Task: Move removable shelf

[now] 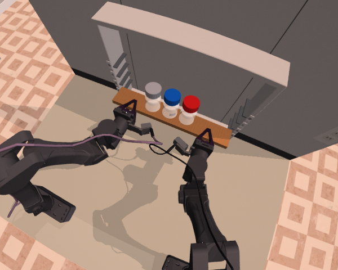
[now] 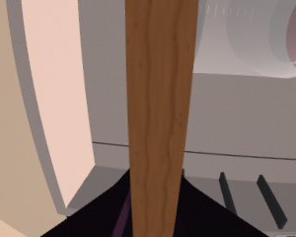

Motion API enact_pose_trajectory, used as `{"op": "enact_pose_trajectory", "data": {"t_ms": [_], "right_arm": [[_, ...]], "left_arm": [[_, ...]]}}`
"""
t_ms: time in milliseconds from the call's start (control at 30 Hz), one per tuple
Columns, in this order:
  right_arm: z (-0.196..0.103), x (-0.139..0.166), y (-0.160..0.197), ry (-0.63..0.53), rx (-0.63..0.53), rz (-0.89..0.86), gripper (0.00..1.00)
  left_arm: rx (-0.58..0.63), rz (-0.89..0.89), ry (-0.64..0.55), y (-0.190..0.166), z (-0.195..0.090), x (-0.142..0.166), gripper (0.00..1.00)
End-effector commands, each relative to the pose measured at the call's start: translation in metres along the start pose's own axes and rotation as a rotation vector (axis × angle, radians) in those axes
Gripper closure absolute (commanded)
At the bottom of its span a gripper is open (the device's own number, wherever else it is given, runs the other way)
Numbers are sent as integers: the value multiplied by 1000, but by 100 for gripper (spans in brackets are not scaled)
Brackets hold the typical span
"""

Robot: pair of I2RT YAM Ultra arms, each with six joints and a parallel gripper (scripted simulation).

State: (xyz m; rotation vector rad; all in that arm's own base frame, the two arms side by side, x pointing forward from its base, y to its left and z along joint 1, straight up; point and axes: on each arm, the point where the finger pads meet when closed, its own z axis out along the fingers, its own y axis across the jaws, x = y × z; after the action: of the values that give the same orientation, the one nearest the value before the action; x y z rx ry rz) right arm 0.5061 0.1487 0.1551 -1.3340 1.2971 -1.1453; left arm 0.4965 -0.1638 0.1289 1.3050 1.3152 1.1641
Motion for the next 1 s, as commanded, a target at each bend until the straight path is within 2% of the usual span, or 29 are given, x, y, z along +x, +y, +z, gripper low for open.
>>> {"op": "enact_pose_trajectory", "data": {"t_ms": [0,967], "right_arm": [[10,5,-56,9,144,20,100],[42,5,-64,9,144,20,100]], "left_arm": [[-132,-11,7,48,13,1,100],[-132,-11,7,56,45,1,100]]}}
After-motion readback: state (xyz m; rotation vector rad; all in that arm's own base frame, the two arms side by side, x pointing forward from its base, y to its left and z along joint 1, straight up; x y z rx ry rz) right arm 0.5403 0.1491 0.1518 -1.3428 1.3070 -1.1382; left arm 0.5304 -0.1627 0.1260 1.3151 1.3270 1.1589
